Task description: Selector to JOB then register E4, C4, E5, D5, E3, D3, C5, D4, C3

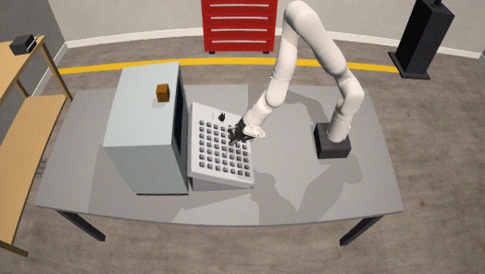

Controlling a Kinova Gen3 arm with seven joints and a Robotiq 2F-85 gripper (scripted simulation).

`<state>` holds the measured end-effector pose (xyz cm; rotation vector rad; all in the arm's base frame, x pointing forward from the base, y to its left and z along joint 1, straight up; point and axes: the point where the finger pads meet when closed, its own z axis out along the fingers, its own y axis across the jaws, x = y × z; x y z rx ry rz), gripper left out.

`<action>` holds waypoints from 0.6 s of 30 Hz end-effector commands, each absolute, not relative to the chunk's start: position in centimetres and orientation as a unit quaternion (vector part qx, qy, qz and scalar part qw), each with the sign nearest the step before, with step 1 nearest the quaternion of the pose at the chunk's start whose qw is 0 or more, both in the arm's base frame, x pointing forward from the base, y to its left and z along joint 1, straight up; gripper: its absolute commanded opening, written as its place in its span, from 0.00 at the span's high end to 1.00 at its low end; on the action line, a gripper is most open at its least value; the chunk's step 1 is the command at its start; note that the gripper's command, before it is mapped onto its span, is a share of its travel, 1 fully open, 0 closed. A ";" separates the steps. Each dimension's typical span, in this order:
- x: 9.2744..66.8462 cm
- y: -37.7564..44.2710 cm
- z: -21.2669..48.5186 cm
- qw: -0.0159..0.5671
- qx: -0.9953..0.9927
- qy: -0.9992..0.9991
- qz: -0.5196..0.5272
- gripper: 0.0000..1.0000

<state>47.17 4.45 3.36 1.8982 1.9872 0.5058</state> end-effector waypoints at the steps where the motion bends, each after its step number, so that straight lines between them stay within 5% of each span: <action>1: 47.5 4.6 3.4 0.175 0.666 0.702 0.181 0.90; 18: 47.6 4.6 3.3 0.175 0.666 0.702 0.181 0.90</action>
